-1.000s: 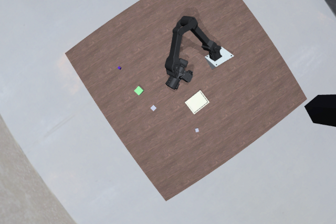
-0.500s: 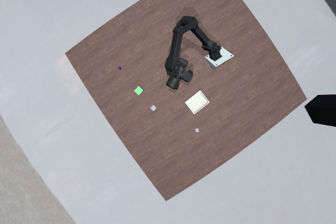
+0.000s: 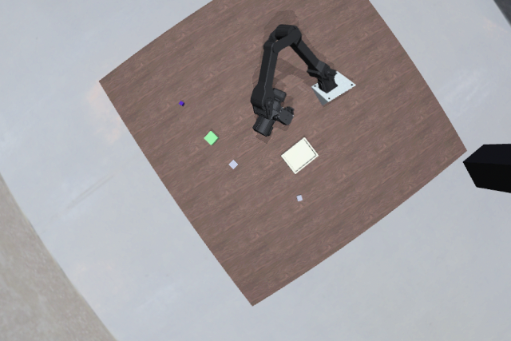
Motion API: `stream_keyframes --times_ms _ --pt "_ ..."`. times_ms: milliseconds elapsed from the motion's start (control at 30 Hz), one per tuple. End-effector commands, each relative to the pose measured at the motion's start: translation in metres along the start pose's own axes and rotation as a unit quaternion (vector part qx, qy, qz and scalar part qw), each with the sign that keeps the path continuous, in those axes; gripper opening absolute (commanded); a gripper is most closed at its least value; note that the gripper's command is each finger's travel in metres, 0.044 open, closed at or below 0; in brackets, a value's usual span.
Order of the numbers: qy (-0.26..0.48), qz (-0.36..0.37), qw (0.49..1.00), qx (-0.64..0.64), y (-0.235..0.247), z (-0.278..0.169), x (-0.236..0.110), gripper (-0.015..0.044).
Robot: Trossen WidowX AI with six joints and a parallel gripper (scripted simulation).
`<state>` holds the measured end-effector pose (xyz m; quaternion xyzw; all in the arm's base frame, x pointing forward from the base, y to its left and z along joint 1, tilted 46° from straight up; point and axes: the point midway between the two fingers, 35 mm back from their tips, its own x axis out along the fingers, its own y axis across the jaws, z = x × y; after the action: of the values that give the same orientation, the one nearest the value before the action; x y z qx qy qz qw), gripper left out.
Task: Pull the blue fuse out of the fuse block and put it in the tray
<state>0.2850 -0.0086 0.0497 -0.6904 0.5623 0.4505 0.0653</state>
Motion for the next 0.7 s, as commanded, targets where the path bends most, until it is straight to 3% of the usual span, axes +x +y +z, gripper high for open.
stream_keyframes --times_ms 0,667 --pt "-0.002 -0.001 1.000 0.002 0.0000 0.0004 -0.0024 0.0000" --pt "-0.002 0.000 1.000 0.001 0.0004 0.0004 -0.0122 0.0000"
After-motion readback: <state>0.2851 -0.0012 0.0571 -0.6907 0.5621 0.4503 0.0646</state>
